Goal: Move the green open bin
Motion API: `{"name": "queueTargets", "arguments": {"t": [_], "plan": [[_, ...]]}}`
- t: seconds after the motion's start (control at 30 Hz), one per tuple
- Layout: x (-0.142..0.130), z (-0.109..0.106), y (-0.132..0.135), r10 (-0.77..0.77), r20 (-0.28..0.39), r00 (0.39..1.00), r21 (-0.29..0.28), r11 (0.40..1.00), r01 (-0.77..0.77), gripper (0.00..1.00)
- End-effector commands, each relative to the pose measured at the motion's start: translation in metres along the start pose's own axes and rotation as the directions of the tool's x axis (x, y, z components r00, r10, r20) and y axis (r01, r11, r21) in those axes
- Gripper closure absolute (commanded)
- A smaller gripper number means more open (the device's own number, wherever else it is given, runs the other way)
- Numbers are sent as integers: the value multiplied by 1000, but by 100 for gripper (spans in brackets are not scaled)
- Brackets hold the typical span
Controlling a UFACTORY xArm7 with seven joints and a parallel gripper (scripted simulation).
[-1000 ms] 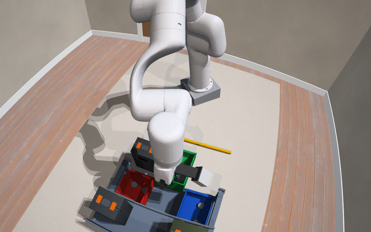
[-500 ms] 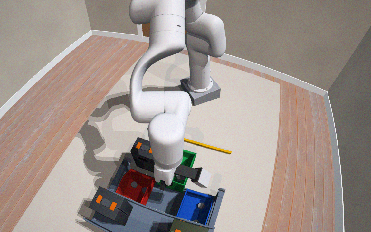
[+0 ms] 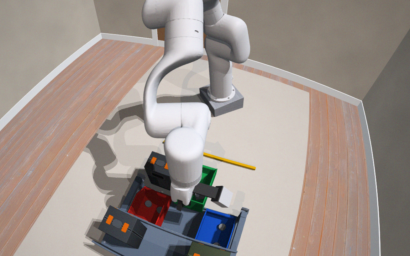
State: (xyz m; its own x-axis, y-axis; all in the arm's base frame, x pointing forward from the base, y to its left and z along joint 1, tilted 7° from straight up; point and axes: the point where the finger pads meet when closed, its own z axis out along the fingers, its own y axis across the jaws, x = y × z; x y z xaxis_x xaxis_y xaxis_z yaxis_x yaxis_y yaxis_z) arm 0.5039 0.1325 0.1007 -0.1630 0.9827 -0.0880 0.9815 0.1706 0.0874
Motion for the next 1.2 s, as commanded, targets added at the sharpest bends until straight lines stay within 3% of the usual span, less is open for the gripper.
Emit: {"name": "queueTargets", "arguments": {"t": [0.0, 1.17], "plan": [[0, 4, 1, 0, 0, 1000, -3, 1000, 0, 67], [0, 25, 0, 0, 0, 1000, -3, 1000, 0, 67]]}}
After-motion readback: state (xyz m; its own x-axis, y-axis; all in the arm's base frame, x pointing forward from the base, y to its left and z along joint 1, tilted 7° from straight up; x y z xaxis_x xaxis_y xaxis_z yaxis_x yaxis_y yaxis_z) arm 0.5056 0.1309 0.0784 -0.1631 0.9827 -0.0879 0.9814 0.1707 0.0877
